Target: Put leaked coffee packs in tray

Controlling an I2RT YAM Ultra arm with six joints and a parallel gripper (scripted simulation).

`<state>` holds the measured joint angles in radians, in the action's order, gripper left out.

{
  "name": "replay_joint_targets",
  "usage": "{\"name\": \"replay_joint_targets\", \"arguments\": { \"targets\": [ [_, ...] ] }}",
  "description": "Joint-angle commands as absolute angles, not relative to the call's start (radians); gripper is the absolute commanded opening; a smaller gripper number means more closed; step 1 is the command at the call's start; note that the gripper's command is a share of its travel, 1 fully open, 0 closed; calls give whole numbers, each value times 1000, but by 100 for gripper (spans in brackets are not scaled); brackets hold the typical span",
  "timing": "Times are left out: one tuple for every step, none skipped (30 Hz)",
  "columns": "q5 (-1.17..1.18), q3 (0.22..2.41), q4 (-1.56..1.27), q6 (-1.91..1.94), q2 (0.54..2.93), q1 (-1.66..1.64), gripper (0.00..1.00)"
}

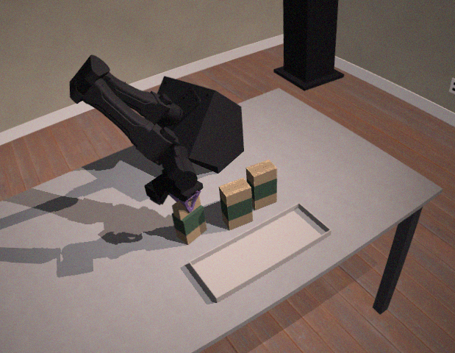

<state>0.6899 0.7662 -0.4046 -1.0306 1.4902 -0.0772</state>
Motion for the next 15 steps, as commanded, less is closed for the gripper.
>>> {"name": "replay_joint_targets", "arguments": {
  "targets": [
    [693,760,-397,-1026,1502,-78,26],
    [693,760,-397,-1026,1502,-78,26],
    [693,760,-397,-1026,1502,-78,26],
    [693,760,-397,-1026,1502,-78,26],
    [693,760,-397,-1026,1502,-78,26],
    [693,760,-397,-1026,1502,-78,26],
    [693,760,-397,-1026,1502,-78,26],
    [693,760,-397,-1026,1502,-78,26],
    [693,760,-397,-1026,1502,-78,26],
    [693,760,-397,-1026,1502,-78,26],
    [693,760,-397,-1026,1502,-78,26],
    [693,760,-397,-1026,1502,-78,26],
    [693,760,-397,-1026,1502,-78,26],
    [693,760,-398,-1027,1501,-78,26],
    [694,761,-402,-1028,1499,-80,26]
  ]
}}
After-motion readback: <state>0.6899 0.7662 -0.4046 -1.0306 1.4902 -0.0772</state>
